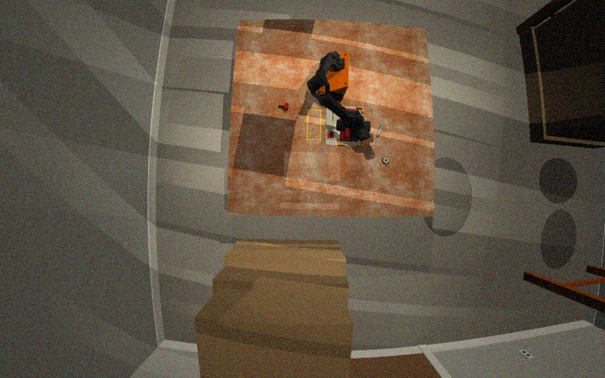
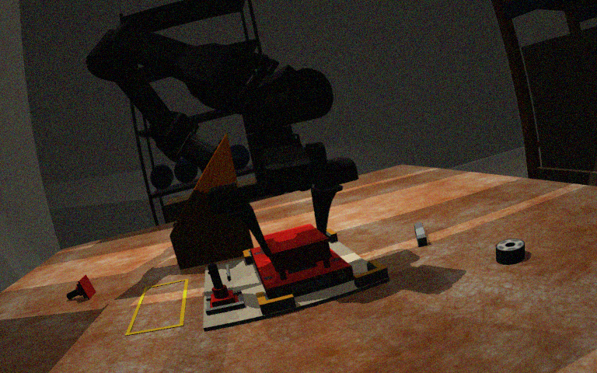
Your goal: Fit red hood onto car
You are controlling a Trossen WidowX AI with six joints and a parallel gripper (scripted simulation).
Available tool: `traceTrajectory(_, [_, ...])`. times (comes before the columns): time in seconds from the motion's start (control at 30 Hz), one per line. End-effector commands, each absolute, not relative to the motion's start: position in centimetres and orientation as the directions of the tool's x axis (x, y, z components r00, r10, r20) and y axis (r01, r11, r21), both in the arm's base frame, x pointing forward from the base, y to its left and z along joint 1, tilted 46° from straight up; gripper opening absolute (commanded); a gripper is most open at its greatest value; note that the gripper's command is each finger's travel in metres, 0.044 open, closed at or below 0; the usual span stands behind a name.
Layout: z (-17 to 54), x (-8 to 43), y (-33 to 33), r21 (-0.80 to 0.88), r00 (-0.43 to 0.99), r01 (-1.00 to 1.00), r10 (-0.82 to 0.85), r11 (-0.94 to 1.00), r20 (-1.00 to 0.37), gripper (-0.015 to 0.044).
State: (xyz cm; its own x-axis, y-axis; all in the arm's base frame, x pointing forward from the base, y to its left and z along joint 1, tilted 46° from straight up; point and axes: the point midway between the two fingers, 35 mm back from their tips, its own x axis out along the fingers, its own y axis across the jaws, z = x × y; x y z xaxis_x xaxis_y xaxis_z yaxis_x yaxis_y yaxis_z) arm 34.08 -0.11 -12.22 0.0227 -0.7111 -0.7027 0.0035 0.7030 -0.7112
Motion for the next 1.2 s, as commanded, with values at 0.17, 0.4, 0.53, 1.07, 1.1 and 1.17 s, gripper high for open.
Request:
traceTrajectory(0.17, [-12.45, 34.14, -0.35, -0.714, 0.028, 0.000, -0.714, 0.700, -0.700, 0.0000])
traceTrajectory(0.4, [-12.67, 34.14, -0.57, -0.714, 0.028, 0.000, -0.714, 0.700, -0.700, 0.0000])
traceTrajectory(0.53, [-12.79, 34.13, -0.70, -0.714, 0.028, 0.000, -0.714, 0.700, -0.700, 0.0000])
traceTrajectory(1.07, [-12.94, 34.06, -0.86, -0.712, 0.022, 0.004, -0.711, 0.703, -0.702, 0.0131])
traceTrajectory(1.1, [-12.94, 34.06, -0.86, -0.712, 0.022, 0.004, -0.711, 0.703, -0.702, 0.0158])
traceTrajectory(1.17, [-12.94, 34.06, -0.86, -0.712, 0.022, 0.004, -0.711, 0.703, -0.702, 0.0210])
